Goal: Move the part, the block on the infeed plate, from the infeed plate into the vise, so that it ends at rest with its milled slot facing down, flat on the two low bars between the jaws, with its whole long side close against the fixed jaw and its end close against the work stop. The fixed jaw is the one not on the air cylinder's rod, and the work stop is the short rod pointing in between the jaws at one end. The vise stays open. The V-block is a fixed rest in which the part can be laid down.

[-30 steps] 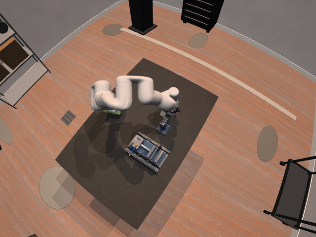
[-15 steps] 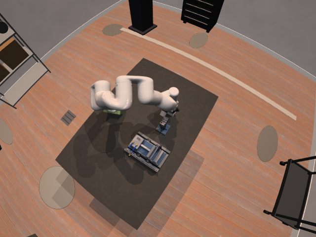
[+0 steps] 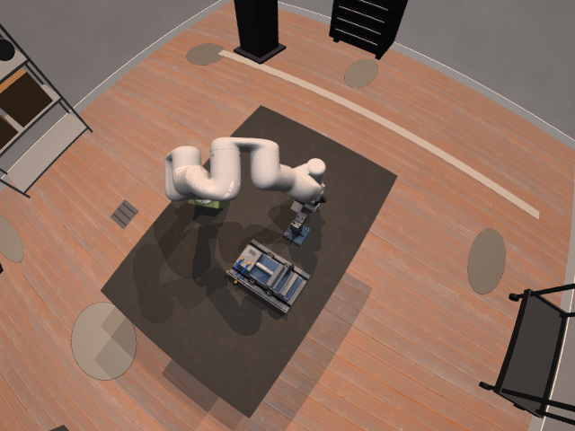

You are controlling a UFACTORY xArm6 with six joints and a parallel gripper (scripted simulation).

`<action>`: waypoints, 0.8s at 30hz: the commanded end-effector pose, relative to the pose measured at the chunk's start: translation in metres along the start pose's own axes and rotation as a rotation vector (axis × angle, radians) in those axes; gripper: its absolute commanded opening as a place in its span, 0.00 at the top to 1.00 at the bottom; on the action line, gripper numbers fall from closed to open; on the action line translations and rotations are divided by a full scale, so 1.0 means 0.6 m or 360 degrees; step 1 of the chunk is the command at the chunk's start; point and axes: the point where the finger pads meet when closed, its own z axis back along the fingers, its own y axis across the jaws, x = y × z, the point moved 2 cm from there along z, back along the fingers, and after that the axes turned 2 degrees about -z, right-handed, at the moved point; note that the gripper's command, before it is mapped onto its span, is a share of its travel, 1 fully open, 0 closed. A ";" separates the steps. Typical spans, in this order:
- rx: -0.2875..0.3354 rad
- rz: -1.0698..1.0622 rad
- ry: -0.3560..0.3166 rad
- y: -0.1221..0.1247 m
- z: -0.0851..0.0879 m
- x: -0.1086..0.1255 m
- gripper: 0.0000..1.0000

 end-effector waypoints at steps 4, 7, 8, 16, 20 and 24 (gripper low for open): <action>-0.0004 -0.0001 -0.0004 -0.002 0.002 0.001 1.00; -0.0004 -0.0001 -0.0004 -0.002 0.002 0.001 1.00; -0.0004 -0.0001 -0.0004 -0.002 0.002 0.001 1.00; -0.0004 -0.0001 -0.0004 -0.002 0.003 0.001 1.00; -0.0004 -0.0001 -0.0004 -0.002 0.004 0.001 1.00; -0.0004 -0.0001 -0.0004 -0.002 0.007 0.001 1.00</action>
